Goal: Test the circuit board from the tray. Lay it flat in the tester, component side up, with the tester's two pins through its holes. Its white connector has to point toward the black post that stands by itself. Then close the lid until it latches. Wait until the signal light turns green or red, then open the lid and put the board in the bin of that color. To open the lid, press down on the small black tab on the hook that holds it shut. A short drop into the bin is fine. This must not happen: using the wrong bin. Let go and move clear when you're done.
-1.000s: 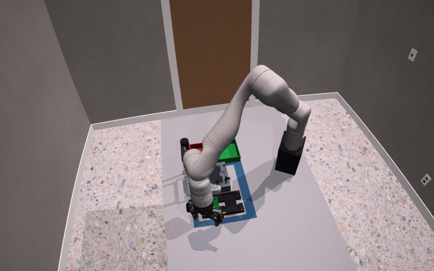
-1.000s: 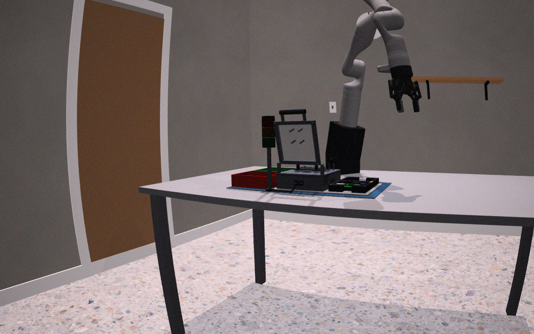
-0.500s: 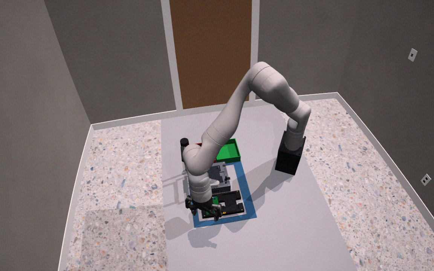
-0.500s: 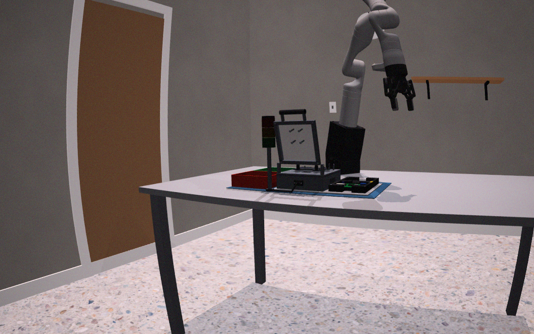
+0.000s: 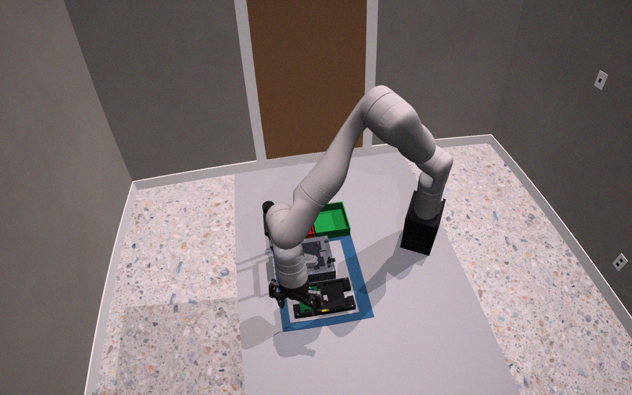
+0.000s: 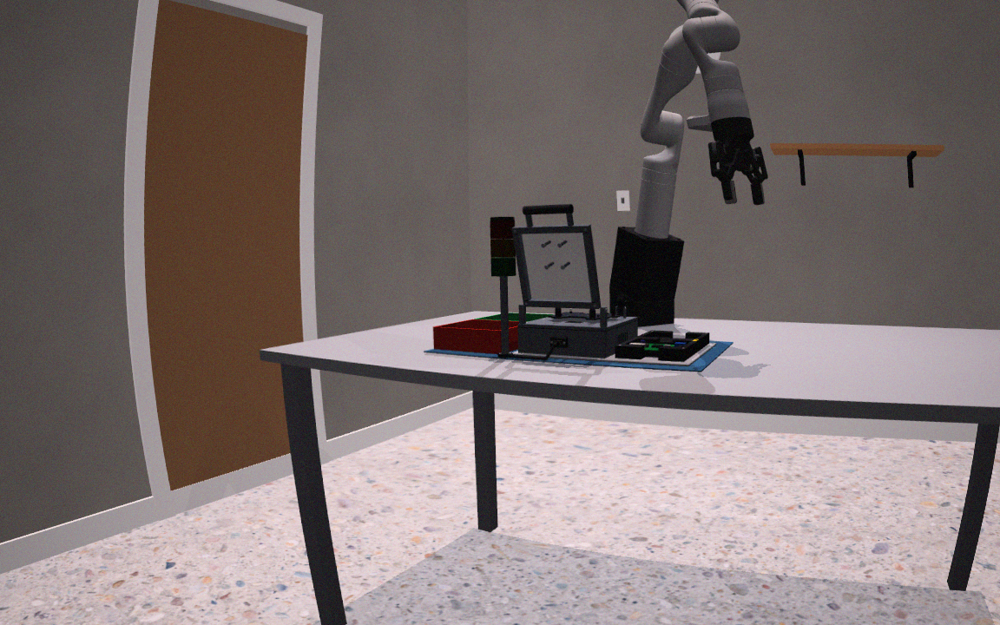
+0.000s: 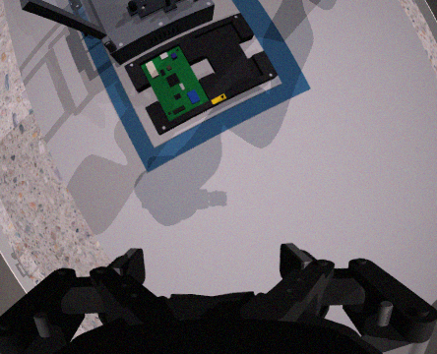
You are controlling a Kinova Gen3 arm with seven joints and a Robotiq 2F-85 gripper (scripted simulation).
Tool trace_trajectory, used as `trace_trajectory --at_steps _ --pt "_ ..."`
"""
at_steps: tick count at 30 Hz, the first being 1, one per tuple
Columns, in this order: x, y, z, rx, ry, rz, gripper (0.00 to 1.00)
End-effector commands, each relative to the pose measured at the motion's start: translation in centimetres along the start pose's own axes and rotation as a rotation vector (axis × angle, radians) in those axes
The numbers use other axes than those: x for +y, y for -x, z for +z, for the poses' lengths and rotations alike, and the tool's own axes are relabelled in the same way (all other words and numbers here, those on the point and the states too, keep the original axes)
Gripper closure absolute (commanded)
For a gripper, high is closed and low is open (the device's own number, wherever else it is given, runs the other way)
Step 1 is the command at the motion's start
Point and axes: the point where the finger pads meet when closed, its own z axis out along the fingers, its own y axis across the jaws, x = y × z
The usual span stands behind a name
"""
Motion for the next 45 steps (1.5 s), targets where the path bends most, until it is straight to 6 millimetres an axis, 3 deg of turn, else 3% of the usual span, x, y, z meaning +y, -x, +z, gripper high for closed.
trace_trajectory --at_steps 1,2,8,15,23,24,45 --pt "-0.2 0.0 -0.3 -0.004 -0.003 0.003 0.0" --pt "-0.6 -0.8 -0.6 0.0 -0.007 -0.019 0.0" --pt "-0.6 -0.8 -0.6 0.0 -0.007 -0.019 0.0" --pt "-1.2 -2.4 -1.3 0.009 -0.012 -0.061 0.0" --pt "-1.2 -2.4 -1.3 0.009 -0.012 -0.061 0.0" --pt "-1.5 -3.2 -1.7 0.014 -0.015 -0.081 0.0" --pt "-2.2 -5.5 -2.6 0.027 -0.021 -0.141 0.0"
